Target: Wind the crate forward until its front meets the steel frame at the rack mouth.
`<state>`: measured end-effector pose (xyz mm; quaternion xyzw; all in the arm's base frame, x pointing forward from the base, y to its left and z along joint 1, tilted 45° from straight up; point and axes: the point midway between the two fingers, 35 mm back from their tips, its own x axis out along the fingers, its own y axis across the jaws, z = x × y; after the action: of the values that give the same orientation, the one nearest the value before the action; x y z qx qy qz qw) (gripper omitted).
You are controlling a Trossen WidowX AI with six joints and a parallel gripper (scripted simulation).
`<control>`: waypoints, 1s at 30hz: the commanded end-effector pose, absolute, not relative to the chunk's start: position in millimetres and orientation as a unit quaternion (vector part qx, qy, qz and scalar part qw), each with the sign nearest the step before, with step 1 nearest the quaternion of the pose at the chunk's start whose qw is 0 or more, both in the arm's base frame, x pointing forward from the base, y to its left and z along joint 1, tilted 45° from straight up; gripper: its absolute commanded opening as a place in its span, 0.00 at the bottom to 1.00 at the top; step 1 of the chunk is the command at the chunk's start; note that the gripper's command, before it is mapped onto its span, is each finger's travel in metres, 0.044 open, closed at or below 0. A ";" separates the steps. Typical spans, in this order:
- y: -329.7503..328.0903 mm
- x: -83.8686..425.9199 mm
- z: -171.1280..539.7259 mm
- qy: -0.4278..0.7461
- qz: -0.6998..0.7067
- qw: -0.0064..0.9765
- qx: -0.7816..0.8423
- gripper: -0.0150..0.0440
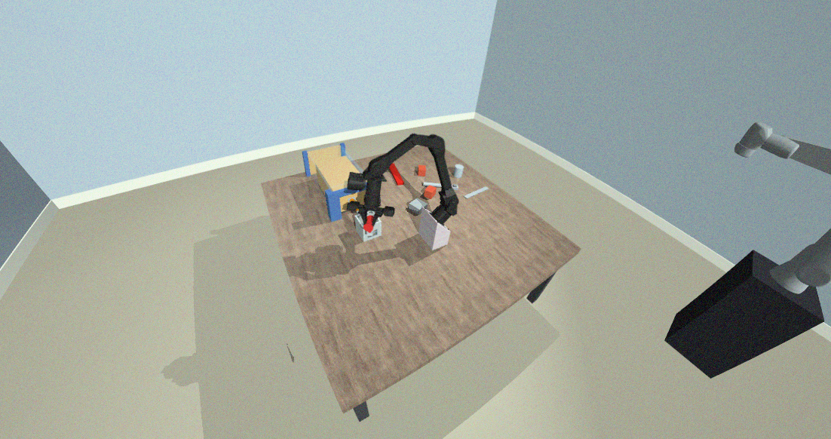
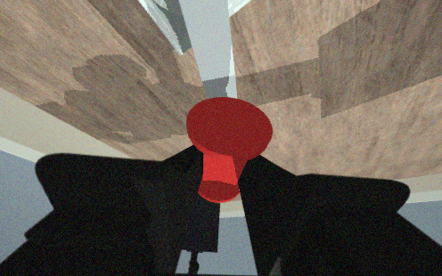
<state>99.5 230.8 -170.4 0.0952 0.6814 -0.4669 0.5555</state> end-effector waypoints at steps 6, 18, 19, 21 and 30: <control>210.9 92.1 -156.7 0.677 -0.479 0.552 0.084 0.25; 196.8 91.6 -143.6 0.677 -0.479 0.552 0.083 0.25; 196.0 91.6 -142.8 0.677 -0.479 0.552 0.083 0.25; 193.6 91.9 -140.7 0.677 -0.479 0.552 0.083 0.25; 175.3 98.0 -124.1 0.676 -0.480 0.553 0.083 0.25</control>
<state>94.0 192.4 -134.0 0.0903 0.6855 -0.4701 0.5486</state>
